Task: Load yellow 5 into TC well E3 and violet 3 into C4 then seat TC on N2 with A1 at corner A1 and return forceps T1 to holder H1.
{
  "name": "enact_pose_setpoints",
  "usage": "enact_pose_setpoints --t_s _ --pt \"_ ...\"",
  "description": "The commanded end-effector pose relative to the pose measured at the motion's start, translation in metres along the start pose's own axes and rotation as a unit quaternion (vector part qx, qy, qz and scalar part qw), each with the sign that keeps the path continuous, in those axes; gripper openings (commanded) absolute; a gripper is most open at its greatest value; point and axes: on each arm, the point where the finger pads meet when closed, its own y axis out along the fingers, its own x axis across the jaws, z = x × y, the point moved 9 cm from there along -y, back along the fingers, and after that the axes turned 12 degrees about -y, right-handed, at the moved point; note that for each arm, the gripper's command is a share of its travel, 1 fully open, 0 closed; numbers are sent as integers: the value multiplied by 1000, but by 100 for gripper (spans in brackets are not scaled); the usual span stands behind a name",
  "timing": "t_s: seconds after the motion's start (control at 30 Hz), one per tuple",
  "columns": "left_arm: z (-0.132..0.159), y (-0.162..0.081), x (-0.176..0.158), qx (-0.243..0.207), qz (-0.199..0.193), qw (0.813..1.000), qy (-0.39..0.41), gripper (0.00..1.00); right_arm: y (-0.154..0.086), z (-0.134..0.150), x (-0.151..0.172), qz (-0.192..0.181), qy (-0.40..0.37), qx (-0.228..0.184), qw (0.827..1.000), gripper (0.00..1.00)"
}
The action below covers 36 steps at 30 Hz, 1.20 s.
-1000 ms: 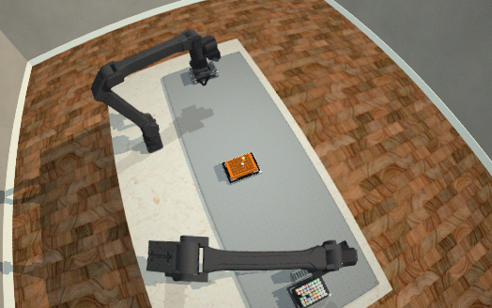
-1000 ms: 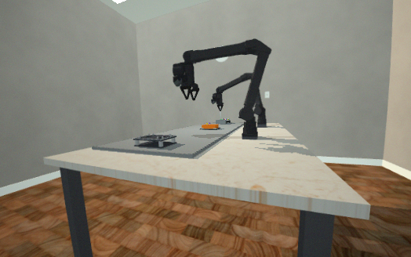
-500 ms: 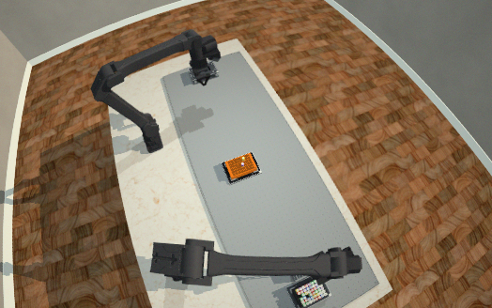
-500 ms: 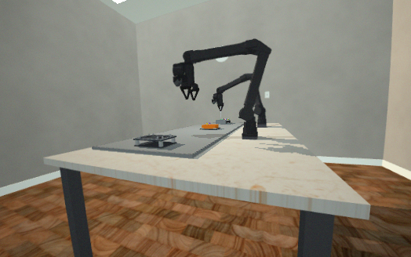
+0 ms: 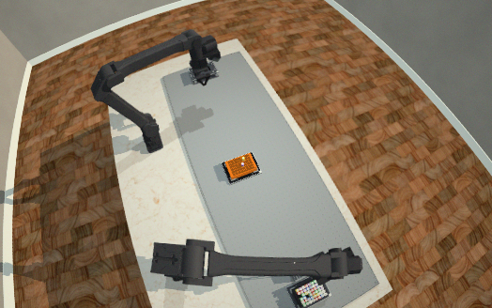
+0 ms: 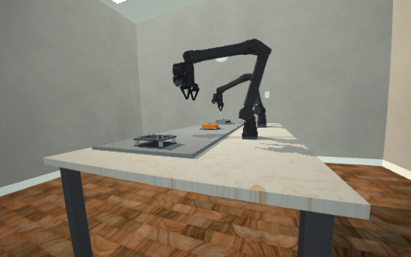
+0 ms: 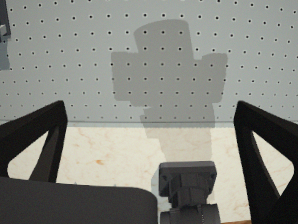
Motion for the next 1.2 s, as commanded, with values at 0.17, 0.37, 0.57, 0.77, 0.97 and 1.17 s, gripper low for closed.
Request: enact_pose_setpoints --t_s 0.17,0.37,0.57,0.77,0.97,1.17 --pt "-6 -14 0 -19 -1 1000 0 100 -25 -15 -2 16 -9 -21 1000 7" --pt "-6 -14 0 -19 -1 1000 0 100 -26 -14 -2 17 -8 -22 1000 7" --pt "-6 -14 0 -19 -1 1000 0 100 -17 -7 -3 13 -2 -17 1000 7" --pt "-6 -14 0 -19 -1 1000 0 100 -27 -15 -1 17 -7 -23 1000 7" --pt "-6 -14 0 -19 -1 1000 0 100 -17 -7 -3 13 -2 -17 1000 7" --pt "-6 -14 0 -19 -1 1000 0 100 -16 -16 -4 18 -5 -24 1000 7"
